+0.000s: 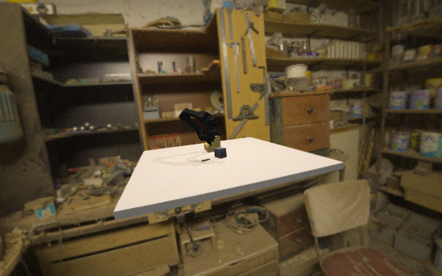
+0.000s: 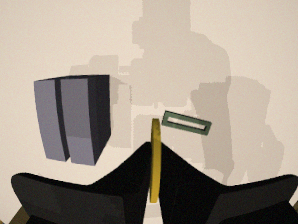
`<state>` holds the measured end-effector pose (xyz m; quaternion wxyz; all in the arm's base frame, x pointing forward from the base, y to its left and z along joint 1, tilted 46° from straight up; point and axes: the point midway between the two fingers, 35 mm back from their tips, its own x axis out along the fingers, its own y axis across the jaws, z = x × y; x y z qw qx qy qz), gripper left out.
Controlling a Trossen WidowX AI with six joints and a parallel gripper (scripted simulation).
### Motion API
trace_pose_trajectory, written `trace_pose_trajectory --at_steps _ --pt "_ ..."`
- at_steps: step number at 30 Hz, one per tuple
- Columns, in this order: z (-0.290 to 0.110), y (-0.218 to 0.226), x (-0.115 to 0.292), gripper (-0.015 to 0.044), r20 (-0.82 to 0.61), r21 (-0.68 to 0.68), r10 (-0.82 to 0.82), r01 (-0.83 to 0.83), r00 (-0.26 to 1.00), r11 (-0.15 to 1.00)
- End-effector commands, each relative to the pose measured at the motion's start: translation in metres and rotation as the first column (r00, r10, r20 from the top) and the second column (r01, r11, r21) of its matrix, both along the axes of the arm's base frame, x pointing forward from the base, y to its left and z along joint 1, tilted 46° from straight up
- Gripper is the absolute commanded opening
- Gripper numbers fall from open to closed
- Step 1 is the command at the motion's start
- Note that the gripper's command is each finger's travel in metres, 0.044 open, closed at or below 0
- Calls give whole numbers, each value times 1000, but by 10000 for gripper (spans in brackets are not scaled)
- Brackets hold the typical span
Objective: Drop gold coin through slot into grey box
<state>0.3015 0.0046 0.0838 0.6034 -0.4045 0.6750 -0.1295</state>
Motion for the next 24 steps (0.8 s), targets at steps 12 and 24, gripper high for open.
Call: trace_pose_trajectory --at_steps 12,24 --pt "-29 26 -14 0 -7 5 -5 5 1000 1000" --pt "-50 45 -27 0 -7 -1 -7 7 1000 1000"
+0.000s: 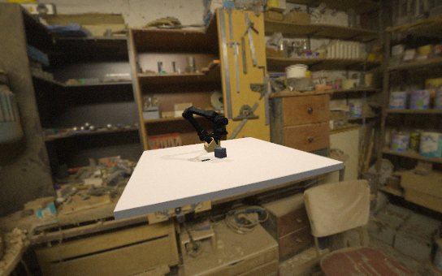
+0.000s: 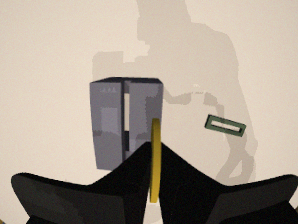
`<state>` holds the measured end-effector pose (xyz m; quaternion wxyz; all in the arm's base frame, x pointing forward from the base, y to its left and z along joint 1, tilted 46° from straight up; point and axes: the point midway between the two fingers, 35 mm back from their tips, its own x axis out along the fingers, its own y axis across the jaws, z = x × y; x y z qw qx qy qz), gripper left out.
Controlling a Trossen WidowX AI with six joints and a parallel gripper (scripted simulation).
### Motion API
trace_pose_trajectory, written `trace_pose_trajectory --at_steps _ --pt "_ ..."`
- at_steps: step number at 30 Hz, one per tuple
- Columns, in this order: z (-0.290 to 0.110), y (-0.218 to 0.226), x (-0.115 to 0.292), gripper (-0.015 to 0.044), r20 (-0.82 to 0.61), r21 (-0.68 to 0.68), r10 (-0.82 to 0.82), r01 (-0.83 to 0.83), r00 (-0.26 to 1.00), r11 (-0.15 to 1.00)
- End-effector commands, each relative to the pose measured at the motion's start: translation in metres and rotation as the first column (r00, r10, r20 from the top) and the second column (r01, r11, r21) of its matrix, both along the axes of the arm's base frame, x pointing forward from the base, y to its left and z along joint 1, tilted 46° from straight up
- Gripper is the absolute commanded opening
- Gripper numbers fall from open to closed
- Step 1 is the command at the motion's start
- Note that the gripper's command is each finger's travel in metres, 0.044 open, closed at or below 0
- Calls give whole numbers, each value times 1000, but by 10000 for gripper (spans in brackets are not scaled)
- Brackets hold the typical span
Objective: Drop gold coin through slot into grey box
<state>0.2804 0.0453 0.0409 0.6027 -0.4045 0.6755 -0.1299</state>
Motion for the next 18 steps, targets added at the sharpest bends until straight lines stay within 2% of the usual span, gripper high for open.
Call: trace_pose_trajectory --at_steps 1,18 --pt "-9 6 -7 0 -6 0 -6 6 1000 1000" --pt "-11 10 -8 0 -1 -4 0 0 1000 1000"
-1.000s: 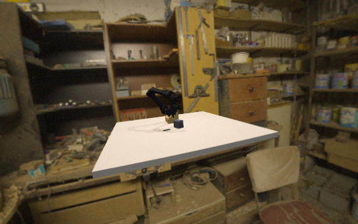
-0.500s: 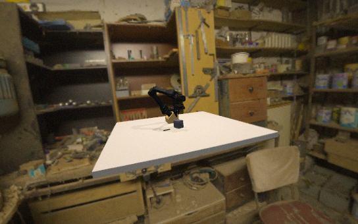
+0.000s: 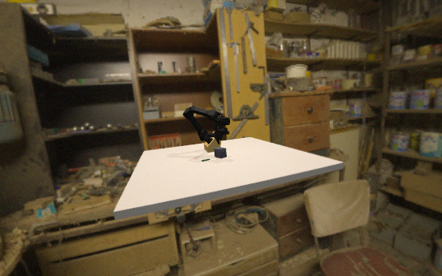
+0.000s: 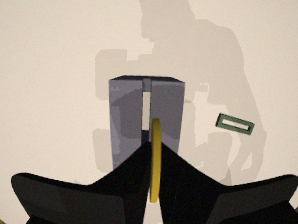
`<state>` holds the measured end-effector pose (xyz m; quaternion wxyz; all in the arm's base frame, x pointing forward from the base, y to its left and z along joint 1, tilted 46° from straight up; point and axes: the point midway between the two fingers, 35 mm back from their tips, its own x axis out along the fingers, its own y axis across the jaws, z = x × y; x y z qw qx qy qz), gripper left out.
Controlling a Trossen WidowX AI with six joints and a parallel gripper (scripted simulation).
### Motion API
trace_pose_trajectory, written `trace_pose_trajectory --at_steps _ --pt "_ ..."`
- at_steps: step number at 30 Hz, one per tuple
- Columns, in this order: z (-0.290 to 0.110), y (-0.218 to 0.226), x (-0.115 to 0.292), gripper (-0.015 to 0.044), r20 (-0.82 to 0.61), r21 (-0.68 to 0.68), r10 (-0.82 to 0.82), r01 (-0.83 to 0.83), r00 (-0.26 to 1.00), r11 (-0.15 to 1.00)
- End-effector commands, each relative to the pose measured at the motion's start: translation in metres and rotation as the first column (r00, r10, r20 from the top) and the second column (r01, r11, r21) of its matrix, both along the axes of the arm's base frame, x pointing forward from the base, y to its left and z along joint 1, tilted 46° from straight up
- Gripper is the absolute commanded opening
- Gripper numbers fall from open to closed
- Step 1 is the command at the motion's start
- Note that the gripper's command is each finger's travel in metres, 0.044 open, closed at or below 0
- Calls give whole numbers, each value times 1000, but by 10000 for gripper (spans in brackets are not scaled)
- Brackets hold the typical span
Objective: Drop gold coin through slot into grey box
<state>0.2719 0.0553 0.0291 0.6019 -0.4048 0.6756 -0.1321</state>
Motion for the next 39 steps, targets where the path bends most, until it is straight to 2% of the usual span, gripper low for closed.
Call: trace_pose_trajectory --at_steps 1,39 --pt "0 0 0 0 -2 0 3 -3 1000 1000" --pt "-9 -4 -5 0 0 -3 9 -9 1000 1000"
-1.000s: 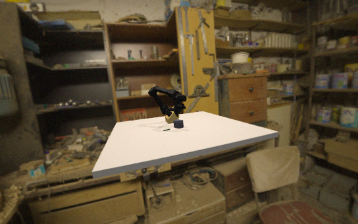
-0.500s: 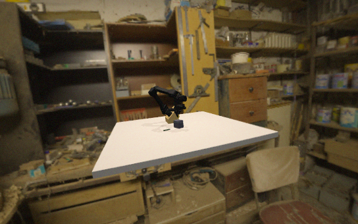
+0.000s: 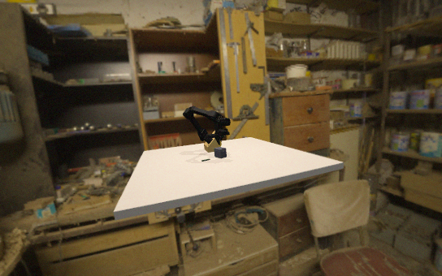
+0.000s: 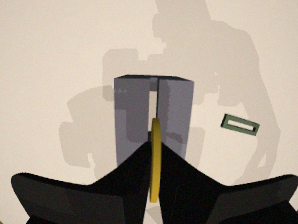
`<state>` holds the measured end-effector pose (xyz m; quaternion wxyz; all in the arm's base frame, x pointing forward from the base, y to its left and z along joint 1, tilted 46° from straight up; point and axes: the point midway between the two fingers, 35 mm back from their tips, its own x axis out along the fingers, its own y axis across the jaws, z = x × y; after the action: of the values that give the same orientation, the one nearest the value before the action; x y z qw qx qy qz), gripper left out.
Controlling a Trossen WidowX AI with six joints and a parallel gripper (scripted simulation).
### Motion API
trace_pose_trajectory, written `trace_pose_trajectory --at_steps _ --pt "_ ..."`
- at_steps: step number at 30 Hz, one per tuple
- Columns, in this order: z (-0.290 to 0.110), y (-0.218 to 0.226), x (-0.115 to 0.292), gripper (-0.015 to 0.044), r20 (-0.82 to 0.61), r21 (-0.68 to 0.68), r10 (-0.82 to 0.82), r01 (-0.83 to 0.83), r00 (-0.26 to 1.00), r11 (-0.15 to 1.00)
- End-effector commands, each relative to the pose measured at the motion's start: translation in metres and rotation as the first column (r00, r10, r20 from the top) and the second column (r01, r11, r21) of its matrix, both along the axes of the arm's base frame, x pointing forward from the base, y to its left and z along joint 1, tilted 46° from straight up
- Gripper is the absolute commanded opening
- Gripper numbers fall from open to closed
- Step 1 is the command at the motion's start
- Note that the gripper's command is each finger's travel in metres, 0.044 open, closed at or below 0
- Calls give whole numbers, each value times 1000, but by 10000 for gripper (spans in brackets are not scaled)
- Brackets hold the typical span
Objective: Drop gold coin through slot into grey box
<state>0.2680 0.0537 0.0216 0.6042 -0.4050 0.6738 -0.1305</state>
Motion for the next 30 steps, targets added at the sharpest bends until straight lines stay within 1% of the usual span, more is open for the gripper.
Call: trace_pose_trajectory --at_steps 1,28,30 --pt "-1 -3 -1 0 -4 -6 4 -4 1000 1000" --pt "-10 -12 0 0 -3 -7 3 -4 1000 1000" --pt "-9 -9 0 53 -1 0 0 0 1000 1000"
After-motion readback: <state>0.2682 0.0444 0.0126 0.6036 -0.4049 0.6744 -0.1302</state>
